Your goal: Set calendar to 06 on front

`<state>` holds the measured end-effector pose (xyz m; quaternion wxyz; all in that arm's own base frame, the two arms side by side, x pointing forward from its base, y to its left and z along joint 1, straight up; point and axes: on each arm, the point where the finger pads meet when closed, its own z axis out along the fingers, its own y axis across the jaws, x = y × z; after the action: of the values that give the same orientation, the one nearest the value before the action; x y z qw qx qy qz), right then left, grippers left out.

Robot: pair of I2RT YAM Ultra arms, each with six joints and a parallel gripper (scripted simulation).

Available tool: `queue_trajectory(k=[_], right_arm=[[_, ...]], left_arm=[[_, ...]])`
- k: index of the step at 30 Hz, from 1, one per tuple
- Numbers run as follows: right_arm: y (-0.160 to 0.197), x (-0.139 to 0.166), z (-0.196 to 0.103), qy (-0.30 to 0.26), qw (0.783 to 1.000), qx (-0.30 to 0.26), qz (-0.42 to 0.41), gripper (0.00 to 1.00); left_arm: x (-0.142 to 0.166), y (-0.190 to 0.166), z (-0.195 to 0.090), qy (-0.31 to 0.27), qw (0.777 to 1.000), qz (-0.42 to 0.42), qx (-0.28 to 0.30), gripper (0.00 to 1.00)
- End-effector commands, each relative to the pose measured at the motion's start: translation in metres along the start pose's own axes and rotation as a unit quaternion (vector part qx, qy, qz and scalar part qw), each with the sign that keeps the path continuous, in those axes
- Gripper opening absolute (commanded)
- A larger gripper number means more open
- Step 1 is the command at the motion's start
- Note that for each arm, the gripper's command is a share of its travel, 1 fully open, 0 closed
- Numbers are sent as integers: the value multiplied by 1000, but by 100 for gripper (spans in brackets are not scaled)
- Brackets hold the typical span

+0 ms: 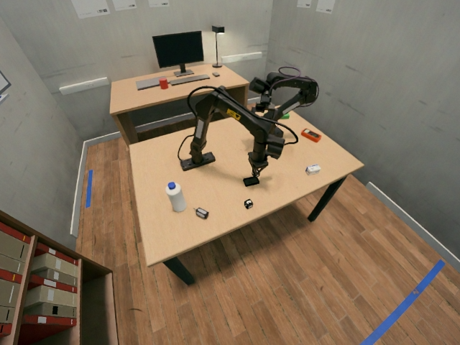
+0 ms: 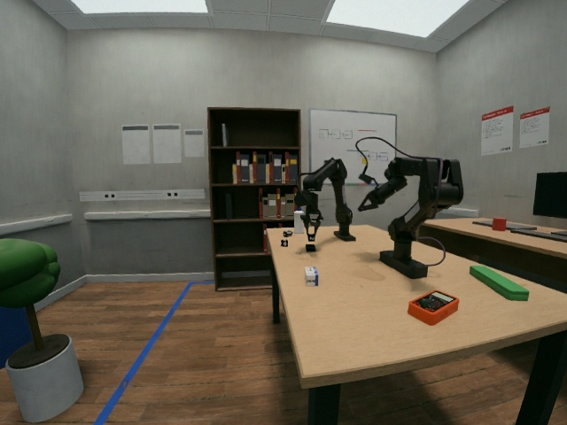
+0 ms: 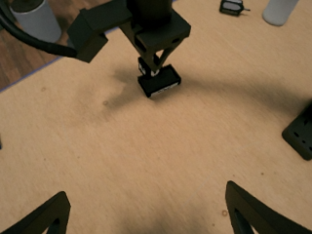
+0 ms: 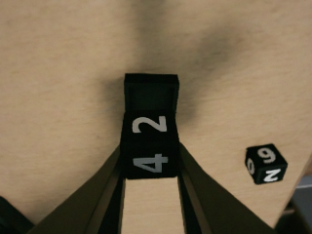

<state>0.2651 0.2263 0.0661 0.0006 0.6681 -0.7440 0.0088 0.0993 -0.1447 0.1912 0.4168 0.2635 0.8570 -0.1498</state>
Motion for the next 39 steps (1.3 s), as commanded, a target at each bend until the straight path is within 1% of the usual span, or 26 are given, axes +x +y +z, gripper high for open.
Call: queue_trajectory(k=[1,8,12,20,22,25,28,39], right_arm=[[0,-7,-4,-3,1000,-3,27,26],[-6,-14,4,-18,999,9,31,26],[2,-6,16,-2,1000,-5,31,26],[3,-5,17,0,1000,-7,30,26],[-1,-10,19,-12,1000,4,22,26],[-4,-9,19,-17,1000,9,23,26],[-1,2,24,-11,999,5,30,26],[-1,3,24,-9,999,3,31,26]], left_arm=[[-11,4,-6,-20,1000,-8,-14,100],[-11,4,-6,-20,1000,-8,-14,100],[-11,4,-6,-20,1000,-8,-14,100],[-9,4,-4,-18,1000,-10,-11,100],[-9,4,-4,-18,1000,-10,-11,100],[-9,4,-4,-18,1000,-10,-11,100],[-9,4,-4,-18,1000,-10,-11,100],[-9,4,-4,-18,1000,-10,-11,100]])
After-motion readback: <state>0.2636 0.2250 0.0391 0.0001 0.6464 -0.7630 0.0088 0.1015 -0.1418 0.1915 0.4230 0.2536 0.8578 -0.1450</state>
